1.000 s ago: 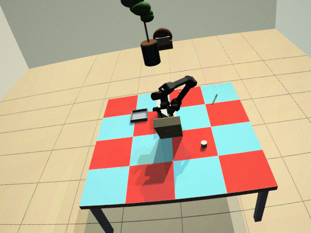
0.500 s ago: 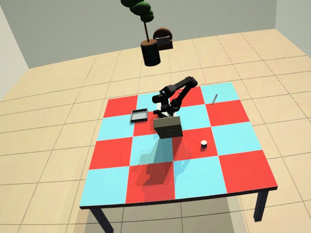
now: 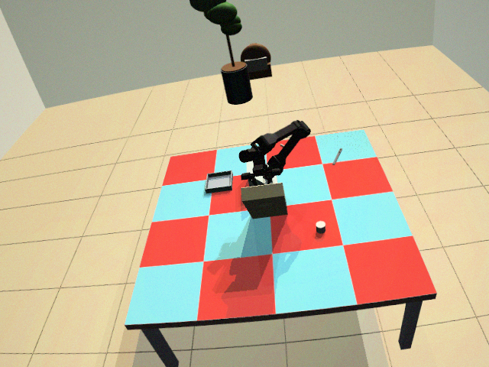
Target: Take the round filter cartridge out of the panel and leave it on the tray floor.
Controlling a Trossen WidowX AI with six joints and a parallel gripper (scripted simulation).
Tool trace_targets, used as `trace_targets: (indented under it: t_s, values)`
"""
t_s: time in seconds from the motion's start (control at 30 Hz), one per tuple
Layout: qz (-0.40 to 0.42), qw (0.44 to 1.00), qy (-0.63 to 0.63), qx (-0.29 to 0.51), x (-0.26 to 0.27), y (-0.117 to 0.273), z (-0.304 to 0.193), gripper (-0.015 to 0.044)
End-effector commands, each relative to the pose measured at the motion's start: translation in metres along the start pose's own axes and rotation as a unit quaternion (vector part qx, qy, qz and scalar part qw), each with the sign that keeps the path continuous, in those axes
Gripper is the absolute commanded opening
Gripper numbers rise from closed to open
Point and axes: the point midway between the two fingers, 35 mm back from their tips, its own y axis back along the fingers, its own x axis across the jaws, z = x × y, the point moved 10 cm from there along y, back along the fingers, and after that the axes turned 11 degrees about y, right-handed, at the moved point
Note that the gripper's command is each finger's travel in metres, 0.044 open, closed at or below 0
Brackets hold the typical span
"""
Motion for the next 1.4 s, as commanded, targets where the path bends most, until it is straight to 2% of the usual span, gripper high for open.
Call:
trace_targets:
  t_s: [0.0, 0.23, 0.8, 1.37]
  values:
    - [-0.001, 1.0, 0.002, 0.0, -0.002, 0.003, 0.006, 0.0008]
    - [-0.001, 1.0, 0.001, -0.001, -0.004, 0.013, 0.02, 0.0]
    - [-0.014, 1.0, -0.012, -0.012, -0.003, 0.098, 0.021, 0.0]
    - [-0.005, 1.0, 0.0, -0.001, -0.081, 0.089, 0.011, 0.0]
